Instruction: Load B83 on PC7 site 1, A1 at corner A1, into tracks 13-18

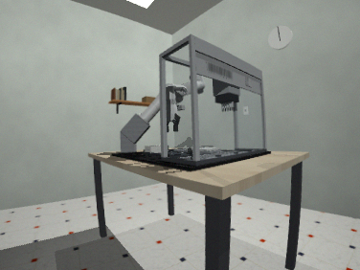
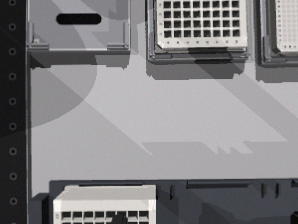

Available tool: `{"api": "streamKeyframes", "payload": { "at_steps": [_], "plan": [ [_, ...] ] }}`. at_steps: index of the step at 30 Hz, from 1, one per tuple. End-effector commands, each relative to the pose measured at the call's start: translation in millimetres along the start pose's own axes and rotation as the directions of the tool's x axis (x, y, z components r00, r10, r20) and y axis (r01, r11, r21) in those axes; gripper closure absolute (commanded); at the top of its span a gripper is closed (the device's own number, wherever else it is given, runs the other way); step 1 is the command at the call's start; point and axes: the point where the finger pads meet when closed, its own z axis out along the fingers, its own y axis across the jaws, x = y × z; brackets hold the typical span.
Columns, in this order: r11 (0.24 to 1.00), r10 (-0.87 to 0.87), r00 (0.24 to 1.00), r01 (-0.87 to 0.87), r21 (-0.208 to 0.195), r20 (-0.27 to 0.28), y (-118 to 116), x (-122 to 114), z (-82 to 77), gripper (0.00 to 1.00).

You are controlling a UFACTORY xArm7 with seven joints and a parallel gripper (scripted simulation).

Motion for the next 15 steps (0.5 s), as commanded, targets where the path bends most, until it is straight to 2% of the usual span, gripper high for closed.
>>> {"api": "streamKeyframes", "payload": {
  "at_steps": [1, 7, 15],
  "plan": [
    [1.000, 0.002, 1.000, -0.002, -0.003, 0.006, 17.6, 13.4, 4.7, 0.00],
    [1.000, 0.002, 1.000, -0.002, -0.003, 0.005, 34.5, 29.7, 11.7, 0.00],
    [1.000, 0.002, 1.000, -0.002, -0.003, 0.005, 34.4, 29.7, 11.7, 0.00]
  ]
}}
